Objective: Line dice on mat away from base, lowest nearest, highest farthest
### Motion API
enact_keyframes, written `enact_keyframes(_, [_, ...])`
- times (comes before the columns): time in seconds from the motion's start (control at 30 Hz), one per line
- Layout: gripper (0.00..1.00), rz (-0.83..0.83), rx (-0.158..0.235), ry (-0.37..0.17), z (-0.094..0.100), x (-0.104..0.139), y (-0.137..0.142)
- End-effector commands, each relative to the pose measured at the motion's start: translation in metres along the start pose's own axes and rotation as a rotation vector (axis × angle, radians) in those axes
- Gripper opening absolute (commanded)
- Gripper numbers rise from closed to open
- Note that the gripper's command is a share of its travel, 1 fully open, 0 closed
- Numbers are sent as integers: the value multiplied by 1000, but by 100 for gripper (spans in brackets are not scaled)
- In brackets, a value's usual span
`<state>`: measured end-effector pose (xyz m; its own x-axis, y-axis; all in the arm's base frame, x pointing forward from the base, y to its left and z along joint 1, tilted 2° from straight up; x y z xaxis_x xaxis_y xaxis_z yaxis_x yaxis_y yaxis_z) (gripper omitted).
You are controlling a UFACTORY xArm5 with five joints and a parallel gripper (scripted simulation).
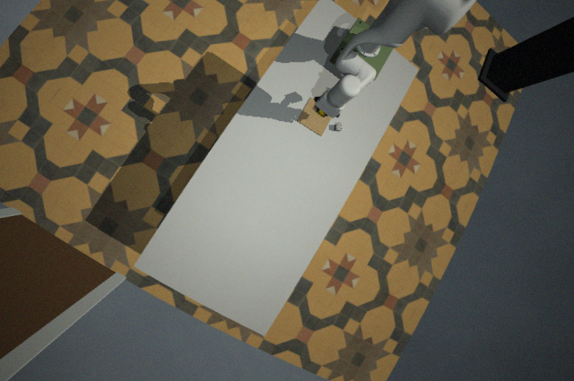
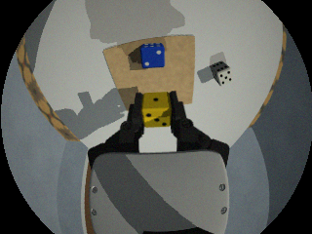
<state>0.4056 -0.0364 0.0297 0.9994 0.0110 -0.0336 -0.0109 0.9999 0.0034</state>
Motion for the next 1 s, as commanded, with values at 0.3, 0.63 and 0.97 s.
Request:
enact_keyframes(0.3, [27, 0, -1, -7, -49, 3, -2])
enact_keyframes(0.63, [27, 0, -1, -7, -58, 3, -2])
enact_keyframes(0.97, [27, 0, -1, -7, -58, 3, -2])
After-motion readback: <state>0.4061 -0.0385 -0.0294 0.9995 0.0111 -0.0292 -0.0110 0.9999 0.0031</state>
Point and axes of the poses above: the point where the finger pads meet when closed, its own z axis back along the fingers, its own y axis across the jaws, x = y × z, the point moved 5 cm from there along z, back along the fingers, and after that the axes turned 6 degrees about z, right-handed, at the moved point
